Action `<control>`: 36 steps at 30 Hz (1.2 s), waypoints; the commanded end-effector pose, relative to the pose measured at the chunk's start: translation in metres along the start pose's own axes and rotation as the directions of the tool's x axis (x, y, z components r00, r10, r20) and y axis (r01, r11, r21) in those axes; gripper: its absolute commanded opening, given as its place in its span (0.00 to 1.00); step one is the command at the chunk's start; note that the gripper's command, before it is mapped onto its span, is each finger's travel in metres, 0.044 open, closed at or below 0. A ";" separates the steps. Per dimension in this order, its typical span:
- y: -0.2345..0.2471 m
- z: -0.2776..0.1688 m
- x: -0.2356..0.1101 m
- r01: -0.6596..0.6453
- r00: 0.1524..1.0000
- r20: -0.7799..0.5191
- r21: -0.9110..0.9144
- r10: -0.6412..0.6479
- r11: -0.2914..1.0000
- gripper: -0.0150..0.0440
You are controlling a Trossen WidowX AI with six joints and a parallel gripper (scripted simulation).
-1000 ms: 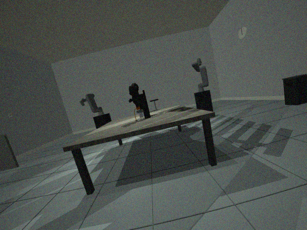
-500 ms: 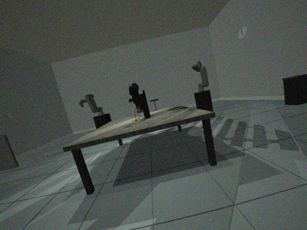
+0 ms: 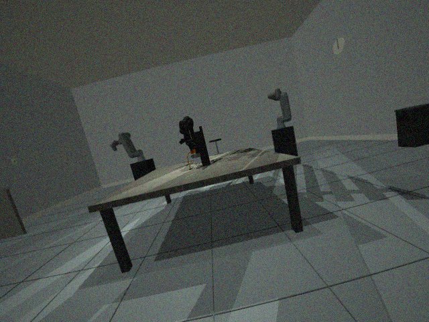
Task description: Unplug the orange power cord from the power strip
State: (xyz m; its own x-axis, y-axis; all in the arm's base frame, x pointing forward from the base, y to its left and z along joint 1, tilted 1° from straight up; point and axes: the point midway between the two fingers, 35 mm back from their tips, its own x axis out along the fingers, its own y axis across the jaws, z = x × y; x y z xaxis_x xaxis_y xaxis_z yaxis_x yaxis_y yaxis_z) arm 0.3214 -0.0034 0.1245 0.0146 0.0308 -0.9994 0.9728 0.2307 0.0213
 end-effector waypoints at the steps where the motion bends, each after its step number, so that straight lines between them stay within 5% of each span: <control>1: 0.000 0.024 -0.002 -0.002 0.999 0.043 0.023 0.001 1.000 0.25; 25: -0.008 0.062 -0.006 0.000 0.999 0.045 0.024 -0.001 1.000 0.25; 36: -0.007 0.043 -0.004 0.001 0.999 0.043 0.025 -0.002 1.000 0.74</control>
State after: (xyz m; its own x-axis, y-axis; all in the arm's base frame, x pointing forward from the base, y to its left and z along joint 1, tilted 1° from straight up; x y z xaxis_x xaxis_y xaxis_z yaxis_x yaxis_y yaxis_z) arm 0.3256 -0.0481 0.1275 0.0215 -0.0108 -0.9997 0.9774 0.2106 0.0188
